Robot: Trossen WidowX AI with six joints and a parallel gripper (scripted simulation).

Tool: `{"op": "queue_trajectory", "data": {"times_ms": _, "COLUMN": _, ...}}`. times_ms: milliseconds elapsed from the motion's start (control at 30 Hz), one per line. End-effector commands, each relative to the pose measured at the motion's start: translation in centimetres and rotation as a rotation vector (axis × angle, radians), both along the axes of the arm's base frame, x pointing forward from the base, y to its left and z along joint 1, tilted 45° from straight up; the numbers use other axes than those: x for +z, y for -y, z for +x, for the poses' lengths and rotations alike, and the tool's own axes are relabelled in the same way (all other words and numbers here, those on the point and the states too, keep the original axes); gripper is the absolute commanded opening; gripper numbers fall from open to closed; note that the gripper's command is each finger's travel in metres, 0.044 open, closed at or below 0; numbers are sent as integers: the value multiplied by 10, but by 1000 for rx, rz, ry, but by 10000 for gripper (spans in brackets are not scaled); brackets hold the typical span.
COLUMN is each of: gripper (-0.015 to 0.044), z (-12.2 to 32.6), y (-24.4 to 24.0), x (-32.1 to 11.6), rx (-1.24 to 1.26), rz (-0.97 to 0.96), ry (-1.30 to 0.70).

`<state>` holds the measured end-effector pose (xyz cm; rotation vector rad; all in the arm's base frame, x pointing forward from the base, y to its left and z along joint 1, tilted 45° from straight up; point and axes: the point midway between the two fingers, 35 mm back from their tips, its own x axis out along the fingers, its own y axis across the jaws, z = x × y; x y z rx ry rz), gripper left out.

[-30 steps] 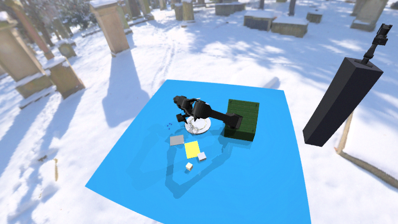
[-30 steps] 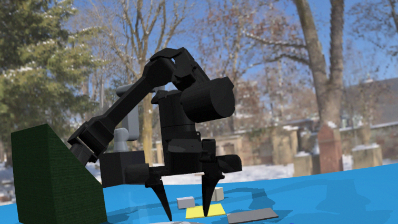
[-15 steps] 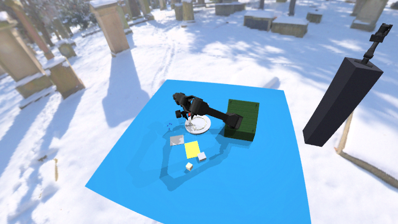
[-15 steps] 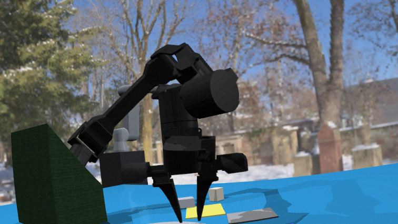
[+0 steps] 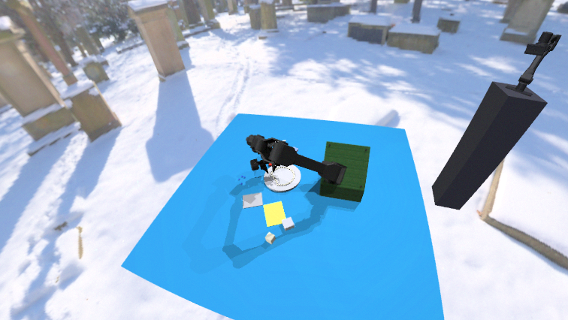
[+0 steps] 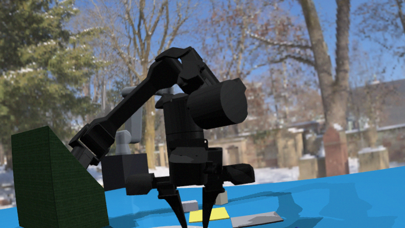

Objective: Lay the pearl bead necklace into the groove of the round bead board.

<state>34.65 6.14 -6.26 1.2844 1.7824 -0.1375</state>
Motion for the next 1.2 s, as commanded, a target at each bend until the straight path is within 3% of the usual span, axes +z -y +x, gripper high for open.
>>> {"op": "queue_trajectory", "data": {"times_ms": 0, "gripper": 120, "z": -3, "y": -6, "x": -7, "rx": -5, "rz": 6, "ry": -13}}
{"op": "queue_trajectory", "data": {"times_ms": 333, "gripper": 120, "z": -3, "y": -11, "x": -13, "rx": -6, "rz": 6, "ry": -15}}
{"op": "queue_trajectory", "data": {"times_ms": 500, "gripper": 0, "z": -2, "y": -10, "x": -11, "rx": -1, "rz": 0, "ry": -8}}
{"op": "queue_trajectory", "data": {"times_ms": 1167, "gripper": 0, "z": -2, "y": -10, "x": -11, "rx": -1, "rz": 0, "ry": -8}}
